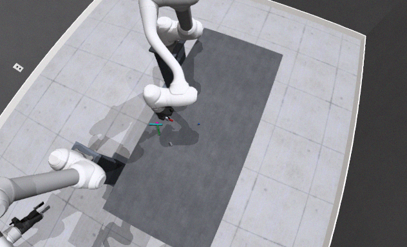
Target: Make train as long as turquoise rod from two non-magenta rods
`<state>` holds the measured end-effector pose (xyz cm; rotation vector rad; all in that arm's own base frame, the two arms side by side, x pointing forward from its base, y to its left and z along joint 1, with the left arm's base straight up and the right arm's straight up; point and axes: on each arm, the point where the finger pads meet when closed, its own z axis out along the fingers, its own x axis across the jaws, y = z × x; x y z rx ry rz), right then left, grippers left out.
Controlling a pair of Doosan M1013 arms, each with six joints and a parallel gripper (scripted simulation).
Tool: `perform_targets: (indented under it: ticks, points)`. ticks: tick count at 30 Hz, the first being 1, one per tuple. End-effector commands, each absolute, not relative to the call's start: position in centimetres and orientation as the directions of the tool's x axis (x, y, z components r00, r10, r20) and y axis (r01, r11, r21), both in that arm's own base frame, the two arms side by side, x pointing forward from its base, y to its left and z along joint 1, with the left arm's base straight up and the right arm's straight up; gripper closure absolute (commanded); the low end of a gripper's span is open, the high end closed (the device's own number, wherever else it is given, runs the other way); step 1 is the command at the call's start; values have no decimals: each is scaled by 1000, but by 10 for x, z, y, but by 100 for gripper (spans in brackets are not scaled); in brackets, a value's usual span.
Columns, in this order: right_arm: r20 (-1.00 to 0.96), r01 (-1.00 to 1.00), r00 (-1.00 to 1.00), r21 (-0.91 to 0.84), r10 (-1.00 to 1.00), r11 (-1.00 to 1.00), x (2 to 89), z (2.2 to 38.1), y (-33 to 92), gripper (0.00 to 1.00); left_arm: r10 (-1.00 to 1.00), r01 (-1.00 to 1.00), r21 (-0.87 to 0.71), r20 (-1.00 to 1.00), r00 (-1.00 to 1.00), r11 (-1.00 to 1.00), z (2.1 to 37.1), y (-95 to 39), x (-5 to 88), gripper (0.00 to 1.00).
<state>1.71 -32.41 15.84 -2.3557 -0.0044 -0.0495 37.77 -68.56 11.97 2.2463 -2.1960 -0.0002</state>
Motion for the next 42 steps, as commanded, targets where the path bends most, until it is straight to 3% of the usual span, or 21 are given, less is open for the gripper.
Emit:
perform_targets:
  ticks: [1,9,11,30,42]
  points:
    - [38,18,999,-706,-12,-708,17,159,-324,0,-1000,-1000,-1,2,22,-22,122,-686,378,76]
    - [38,18,999,-706,-12,-708,17,159,-324,0,-1000,-1000,-1,1,-29,29,123,-700,386,76]
    - [38,18,999,-706,-12,-708,17,159,-324,0,-988,-988,-1,1,-153,153,125,-733,406,76]
    - [38,18,999,-706,-12,-708,17,159,-324,0,-756,-756,-2,0,-655,655,123,-859,487,76]
    - [38,18,999,-706,-12,-708,17,159,-324,0,-748,-748,-2,0,-663,663,123,-861,489,76]
